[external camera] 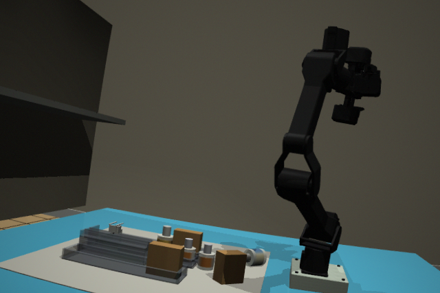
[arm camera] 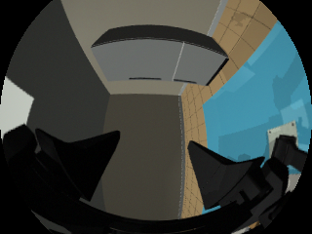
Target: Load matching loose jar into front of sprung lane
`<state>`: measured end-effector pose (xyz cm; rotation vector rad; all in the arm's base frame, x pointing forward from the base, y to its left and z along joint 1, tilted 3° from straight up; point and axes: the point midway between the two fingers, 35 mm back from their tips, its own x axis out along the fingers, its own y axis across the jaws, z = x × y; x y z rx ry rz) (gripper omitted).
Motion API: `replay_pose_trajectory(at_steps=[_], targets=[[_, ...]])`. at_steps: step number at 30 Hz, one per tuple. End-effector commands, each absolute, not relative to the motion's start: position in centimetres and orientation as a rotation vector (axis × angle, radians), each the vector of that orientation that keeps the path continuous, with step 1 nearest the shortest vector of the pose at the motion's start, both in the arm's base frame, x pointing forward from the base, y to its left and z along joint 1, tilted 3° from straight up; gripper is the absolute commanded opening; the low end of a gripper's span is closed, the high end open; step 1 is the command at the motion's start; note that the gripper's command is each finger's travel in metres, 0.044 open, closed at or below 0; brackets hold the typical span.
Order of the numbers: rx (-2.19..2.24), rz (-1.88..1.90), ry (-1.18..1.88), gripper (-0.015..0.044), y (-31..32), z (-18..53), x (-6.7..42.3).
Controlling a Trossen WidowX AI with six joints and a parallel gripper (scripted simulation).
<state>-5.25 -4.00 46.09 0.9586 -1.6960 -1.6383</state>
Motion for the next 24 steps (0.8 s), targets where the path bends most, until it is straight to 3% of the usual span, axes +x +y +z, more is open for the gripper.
replay_pose_trajectory(at_steps=[1, 10, 17, 24], targets=[[0.967, -1.643, -1.680, 0.0426, -4.3, 46.0, -5.3], [1.219, -1.700, -0.779, 0.0440, -15.8, 40.8, -1.9], [1.173, -1.498, -0.044, 0.0440, -21.1, 35.0, 6.3], [1.000, -1.200, 0.535, 0.0440, -20.7, 28.3, 15.2]])
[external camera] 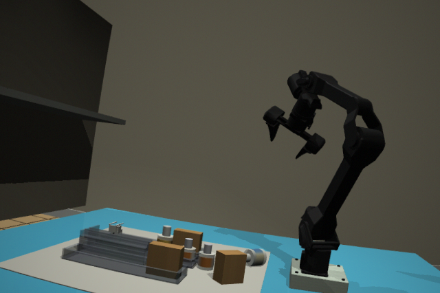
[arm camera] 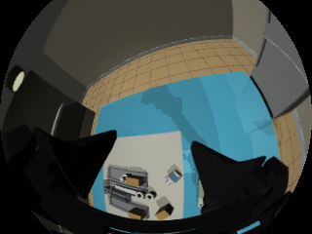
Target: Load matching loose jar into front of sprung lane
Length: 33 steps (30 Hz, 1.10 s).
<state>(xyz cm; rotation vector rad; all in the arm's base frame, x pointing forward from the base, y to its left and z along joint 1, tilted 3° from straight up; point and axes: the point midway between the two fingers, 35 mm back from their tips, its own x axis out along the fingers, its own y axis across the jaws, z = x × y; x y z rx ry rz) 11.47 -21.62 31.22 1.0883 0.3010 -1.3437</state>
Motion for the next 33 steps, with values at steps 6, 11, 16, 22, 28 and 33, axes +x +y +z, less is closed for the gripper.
replay_pose_trajectory(at_steps=[6, 11, 16, 22, 28, 33], targets=[[0.752, -0.859, 0.966, 0.0440, -16.5, 22.2, 22.0], [0.462, -0.487, 1.272, 0.0440, -10.4, 17.1, 26.2], [0.148, -0.091, 1.504, 0.0440, -3.3, 12.1, 27.7], [0.041, 0.044, 1.567, 0.0440, -0.8, 10.5, 27.6], [0.041, 0.044, 1.567, 0.0440, -0.4, 10.5, 27.5], [0.041, 0.044, 1.567, 0.0440, -0.2, 7.8, 27.5]])
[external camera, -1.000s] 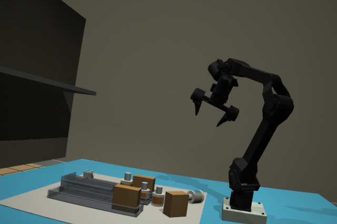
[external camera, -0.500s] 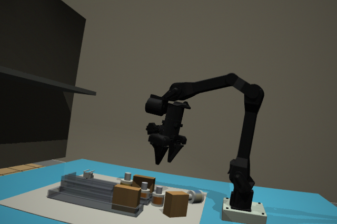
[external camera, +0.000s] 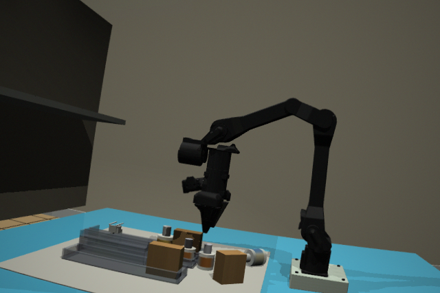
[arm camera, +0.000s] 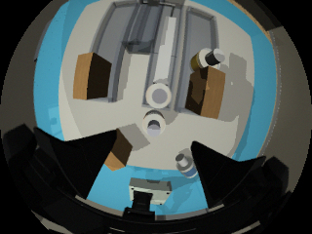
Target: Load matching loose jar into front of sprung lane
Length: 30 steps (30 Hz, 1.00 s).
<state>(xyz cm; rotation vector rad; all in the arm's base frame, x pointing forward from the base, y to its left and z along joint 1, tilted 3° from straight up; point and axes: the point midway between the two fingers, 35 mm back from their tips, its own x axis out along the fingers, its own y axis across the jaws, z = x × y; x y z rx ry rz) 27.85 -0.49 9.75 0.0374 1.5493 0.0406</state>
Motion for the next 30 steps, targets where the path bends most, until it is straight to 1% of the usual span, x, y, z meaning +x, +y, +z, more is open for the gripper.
replay_pose_trajectory(at_steps=[1, 30], targets=[[0.041, 0.044, 1.567, 0.0440, -0.1, 7.5, 27.5], [0.041, 0.044, 1.567, 0.0440, 0.0, 2.9, 27.6]])
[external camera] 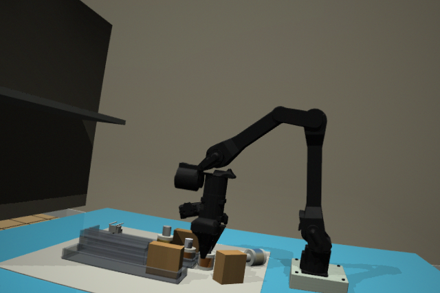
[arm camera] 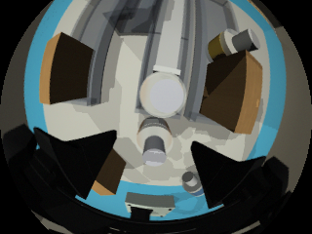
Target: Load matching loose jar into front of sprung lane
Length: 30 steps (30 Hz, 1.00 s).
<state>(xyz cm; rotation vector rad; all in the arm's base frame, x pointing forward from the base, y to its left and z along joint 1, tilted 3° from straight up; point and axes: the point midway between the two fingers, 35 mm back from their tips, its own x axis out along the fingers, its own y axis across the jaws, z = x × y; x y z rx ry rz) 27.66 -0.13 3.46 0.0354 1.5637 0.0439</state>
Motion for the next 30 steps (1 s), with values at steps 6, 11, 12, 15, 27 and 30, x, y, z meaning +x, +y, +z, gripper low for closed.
replay_pose_trajectory(at_steps=[6, 11, 12, 15, 27, 30], targets=[[0.041, 0.044, 1.567, 0.0440, 0.0, 2.2, 27.5], [0.041, 0.044, 1.567, 0.0309, 0.0, 2.2, 27.5], [0.041, 0.044, 1.567, 0.0282, 0.0, 2.2, 27.5], [0.041, 0.044, 1.567, 0.0204, 0.0, 2.2, 27.5], [0.042, 0.037, 1.573, 0.0006, -0.2, 2.8, 27.6], [0.044, 0.024, 1.583, 0.0000, -0.6, 4.0, 27.6]])
